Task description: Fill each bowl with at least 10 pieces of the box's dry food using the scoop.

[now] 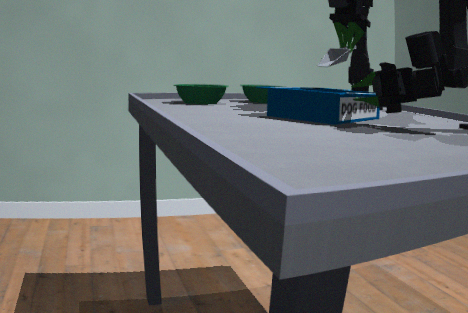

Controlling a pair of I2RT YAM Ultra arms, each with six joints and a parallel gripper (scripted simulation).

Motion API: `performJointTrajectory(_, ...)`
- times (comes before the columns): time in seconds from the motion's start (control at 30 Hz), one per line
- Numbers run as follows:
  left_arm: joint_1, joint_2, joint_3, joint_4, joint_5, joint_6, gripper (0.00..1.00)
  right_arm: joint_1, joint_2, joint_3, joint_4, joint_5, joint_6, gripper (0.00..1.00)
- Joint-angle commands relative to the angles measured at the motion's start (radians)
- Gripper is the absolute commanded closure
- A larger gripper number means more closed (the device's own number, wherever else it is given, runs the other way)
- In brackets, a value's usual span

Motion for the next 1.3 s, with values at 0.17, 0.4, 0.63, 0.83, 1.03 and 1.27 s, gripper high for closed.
performJointTrajectory(0.17,-0.003,-0.014,0.029,0.037,0.001,0.007,0.74,0.020,-0.052,-0.017,0.054,0.029,0.017,1.00)
performJointTrajectory(0.4,-0.016,-0.051,0.033,-0.027,-0.011,0.000,0.74,0.007,-0.058,-0.002,0.052,0.030,0.016,1.00)
performJointTrajectory(0.63,-0.013,-0.073,0.031,-0.021,-0.002,0.001,0.74,0.007,-0.060,-0.002,0.052,0.030,0.016,1.00)
performJointTrajectory(0.83,-0.030,-0.110,0.047,-0.066,-0.007,-0.007,0.74,0.007,-0.061,-0.002,0.052,0.030,0.016,1.00)
performJointTrajectory(1.03,-0.034,-0.134,0.051,-0.054,-0.007,-0.004,0.74,0.007,-0.061,-0.002,0.052,0.030,0.016,1.00)
performJointTrajectory(1.27,-0.030,-0.143,0.050,-0.072,-0.013,-0.002,0.74,0.007,-0.061,-0.002,0.052,0.030,0.016,1.00)
